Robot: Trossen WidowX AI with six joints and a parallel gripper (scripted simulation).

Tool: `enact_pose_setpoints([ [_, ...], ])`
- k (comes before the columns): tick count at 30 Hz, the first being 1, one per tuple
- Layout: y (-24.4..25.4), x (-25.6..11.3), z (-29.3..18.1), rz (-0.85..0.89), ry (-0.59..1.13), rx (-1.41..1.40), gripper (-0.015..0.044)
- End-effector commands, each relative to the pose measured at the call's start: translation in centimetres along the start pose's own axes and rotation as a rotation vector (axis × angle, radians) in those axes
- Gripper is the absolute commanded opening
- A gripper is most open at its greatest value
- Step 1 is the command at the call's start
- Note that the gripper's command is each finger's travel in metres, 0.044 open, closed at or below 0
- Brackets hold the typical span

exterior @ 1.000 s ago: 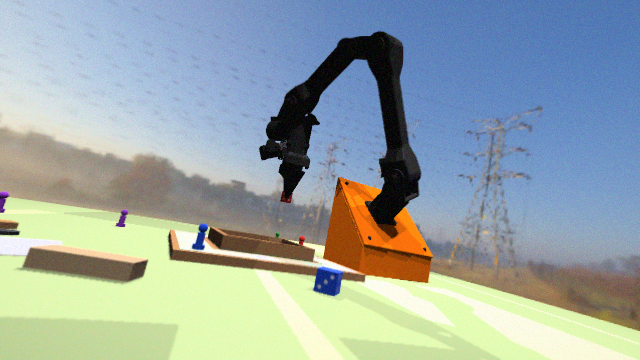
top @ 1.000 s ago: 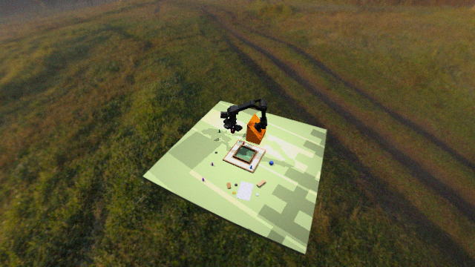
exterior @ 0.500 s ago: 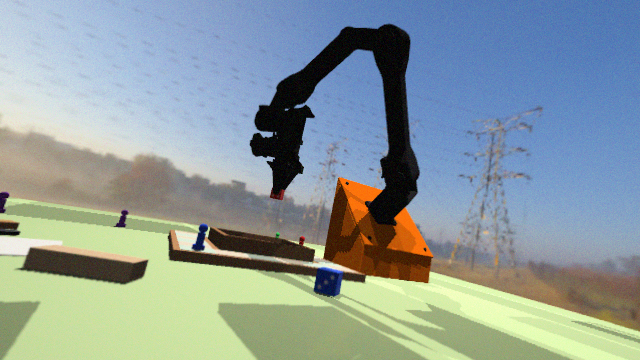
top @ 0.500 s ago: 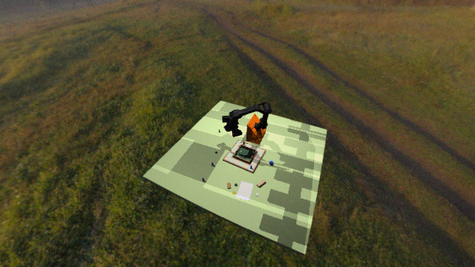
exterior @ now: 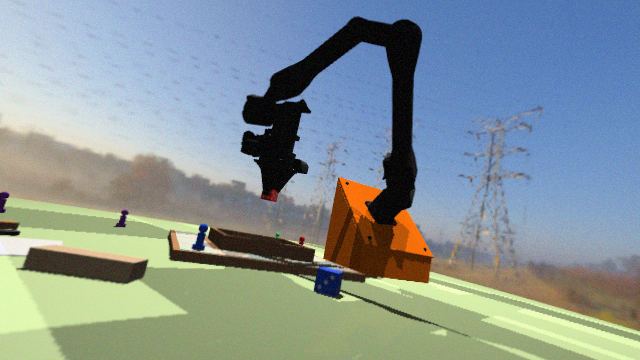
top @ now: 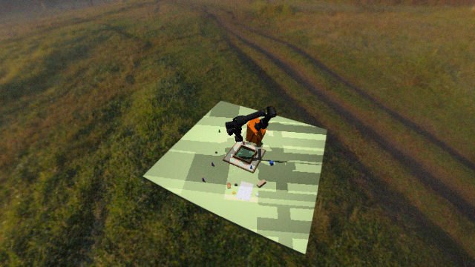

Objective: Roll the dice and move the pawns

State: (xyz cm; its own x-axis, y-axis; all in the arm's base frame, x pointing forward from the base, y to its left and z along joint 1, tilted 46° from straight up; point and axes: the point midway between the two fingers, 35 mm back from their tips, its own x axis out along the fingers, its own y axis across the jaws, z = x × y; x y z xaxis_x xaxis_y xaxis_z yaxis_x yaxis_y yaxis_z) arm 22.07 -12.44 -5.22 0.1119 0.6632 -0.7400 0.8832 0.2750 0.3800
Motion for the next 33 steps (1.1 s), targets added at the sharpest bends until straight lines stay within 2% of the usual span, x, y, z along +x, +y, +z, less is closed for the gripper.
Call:
enact_pose_setpoints([
  [1,1.5,0.4,-0.8,0.006,0.004,0.098,0.0],
  [23,8.1,2.3,-5.8,0.021,0.051,0.591,0.0],
  [30,8.3,2.4,-5.9,0.017,0.05,0.606,0.0],
  [33,8.0,2.8,-6.1,-0.037,-0.008,0.607,0.0],
])
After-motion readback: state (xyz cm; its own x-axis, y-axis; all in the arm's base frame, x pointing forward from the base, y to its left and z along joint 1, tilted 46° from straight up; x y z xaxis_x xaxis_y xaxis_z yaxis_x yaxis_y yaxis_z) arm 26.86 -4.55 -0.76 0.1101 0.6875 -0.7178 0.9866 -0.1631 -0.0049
